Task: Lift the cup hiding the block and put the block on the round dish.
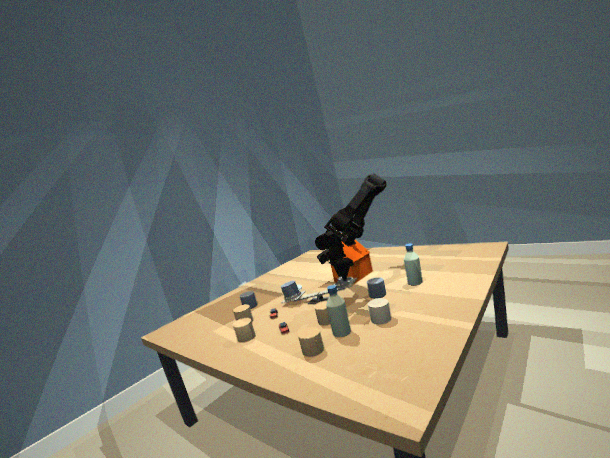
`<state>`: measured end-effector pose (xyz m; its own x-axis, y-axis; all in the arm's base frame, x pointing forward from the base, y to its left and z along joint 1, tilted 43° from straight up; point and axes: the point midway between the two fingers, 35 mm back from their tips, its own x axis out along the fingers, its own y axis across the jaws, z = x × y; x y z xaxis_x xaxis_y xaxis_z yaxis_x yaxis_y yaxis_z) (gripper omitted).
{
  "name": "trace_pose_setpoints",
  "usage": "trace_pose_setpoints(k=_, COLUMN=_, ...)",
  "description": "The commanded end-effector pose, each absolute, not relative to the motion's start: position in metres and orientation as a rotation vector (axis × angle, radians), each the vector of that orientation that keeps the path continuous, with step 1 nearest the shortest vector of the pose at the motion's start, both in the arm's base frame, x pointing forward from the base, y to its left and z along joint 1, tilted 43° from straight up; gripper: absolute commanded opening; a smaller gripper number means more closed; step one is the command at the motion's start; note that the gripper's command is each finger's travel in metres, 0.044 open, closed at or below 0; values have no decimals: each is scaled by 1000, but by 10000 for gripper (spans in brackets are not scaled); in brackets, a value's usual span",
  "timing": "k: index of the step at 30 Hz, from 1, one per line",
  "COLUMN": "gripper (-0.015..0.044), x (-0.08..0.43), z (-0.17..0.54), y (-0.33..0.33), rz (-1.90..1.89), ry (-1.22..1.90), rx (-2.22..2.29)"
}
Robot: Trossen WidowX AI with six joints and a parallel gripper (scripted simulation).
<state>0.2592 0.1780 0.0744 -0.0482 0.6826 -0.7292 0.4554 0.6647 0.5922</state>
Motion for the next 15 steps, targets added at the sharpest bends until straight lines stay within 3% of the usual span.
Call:
trace_pose_setpoints(k=1, gripper=260, x=256, z=64, y=183, rz=224, ry=1703, rx=933)
trace_pose_setpoints(k=6, gripper=260, x=255, z=62, y=185, rz=224, ry=1703, rx=933)
trace_pose_setpoints(k=15, gripper=200, x=255, z=62, y=185, rz=224, ry=1703, rx=933)
